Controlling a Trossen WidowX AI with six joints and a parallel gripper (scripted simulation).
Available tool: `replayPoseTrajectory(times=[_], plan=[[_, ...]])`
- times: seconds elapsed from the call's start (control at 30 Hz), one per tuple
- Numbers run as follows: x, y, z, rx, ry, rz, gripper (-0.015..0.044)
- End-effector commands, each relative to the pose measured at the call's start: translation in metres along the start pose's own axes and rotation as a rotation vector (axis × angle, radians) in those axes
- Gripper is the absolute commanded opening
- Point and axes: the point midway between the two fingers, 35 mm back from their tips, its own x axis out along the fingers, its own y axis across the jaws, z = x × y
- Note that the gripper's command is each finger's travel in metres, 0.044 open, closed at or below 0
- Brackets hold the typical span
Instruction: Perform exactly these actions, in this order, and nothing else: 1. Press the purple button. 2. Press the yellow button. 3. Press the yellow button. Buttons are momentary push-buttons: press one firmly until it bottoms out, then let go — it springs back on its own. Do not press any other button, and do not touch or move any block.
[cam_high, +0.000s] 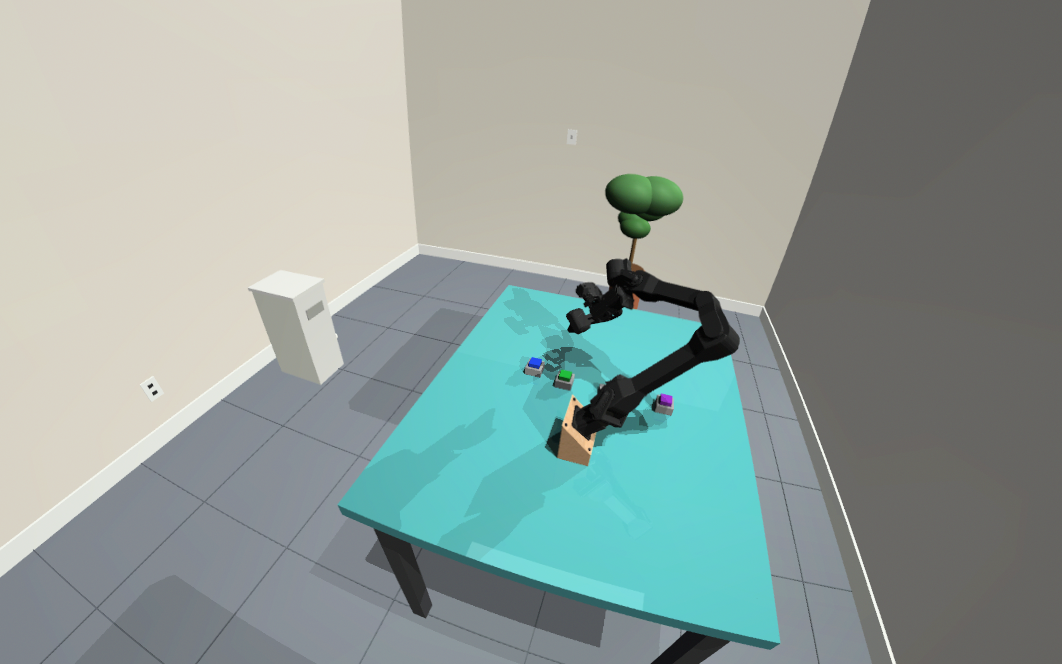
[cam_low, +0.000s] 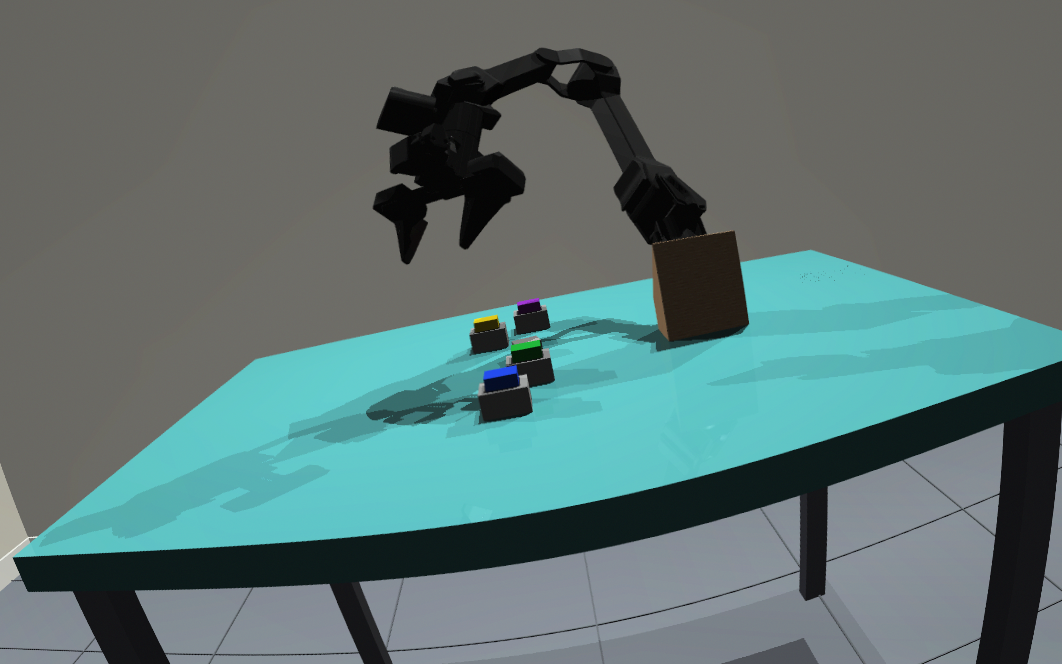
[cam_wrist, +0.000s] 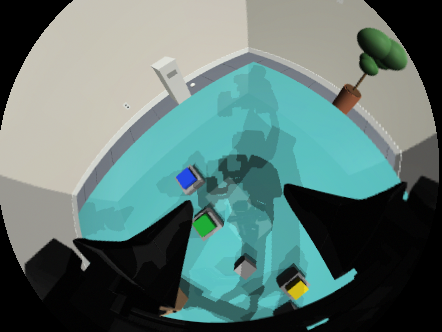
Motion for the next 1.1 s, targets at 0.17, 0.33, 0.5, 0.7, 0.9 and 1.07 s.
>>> replayPoseTrajectory(times=[0.17,0.33,0.5,0.7,0.9,1.07], plan=[[-0.076,-0.068,-0.129,0.596,0.337,-0.202,0.04],[-0.131,-0.076,-0.204,0.883,0.509,-0.347,0.04],[-0.149,-0.075,-0.225,0.96,0.558,-0.394,0.04],[-0.124,-0.078,-0.242,0.962,0.555,-0.391,0.0295],[-0.101,-0.079,-0.262,0.96,0.558,-0.398,0.0138],[-0.101,-0.079,-0.262,0.96,0.558,-0.398,0.002]])
